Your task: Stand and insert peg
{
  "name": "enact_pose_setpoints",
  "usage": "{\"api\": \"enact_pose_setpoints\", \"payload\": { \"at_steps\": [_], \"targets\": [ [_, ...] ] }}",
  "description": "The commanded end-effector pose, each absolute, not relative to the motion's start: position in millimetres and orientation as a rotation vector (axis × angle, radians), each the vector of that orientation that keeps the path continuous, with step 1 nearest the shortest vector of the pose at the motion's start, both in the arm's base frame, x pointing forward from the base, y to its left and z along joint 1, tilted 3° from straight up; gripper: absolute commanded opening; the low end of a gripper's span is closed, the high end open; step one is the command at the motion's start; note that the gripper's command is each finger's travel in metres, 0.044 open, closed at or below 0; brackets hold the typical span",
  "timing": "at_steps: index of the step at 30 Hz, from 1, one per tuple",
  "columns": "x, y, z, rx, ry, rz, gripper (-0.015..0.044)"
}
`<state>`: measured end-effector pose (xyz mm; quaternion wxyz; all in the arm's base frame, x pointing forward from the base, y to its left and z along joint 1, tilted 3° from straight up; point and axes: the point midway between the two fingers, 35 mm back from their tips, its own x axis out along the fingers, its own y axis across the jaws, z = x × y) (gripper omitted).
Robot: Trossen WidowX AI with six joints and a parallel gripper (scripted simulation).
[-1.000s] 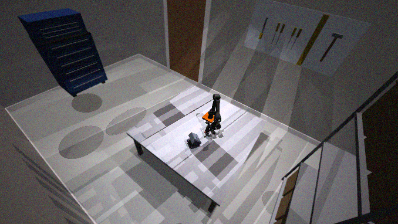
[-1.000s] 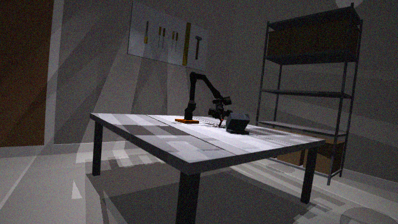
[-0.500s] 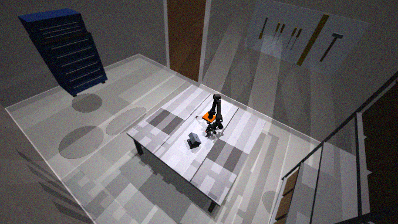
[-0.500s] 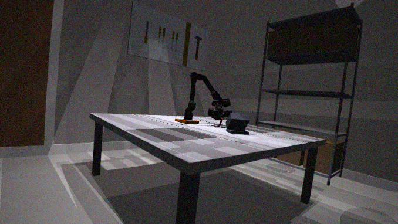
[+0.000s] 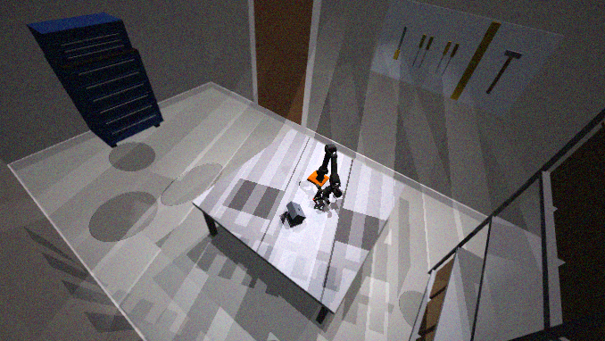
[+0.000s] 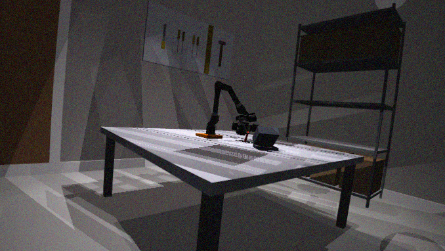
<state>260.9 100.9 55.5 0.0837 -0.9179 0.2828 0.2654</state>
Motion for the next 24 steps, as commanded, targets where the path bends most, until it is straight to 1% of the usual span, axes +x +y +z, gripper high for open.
{"api": "enact_pose_setpoints", "payload": {
  "at_steps": [1,24],
  "targets": [
    [258.5,101.3,55.7,-2.757,0.854,0.742,0.0051],
    [245.4,109.8,54.5,-2.865,0.889,0.474,0.0051]
  ]
}}
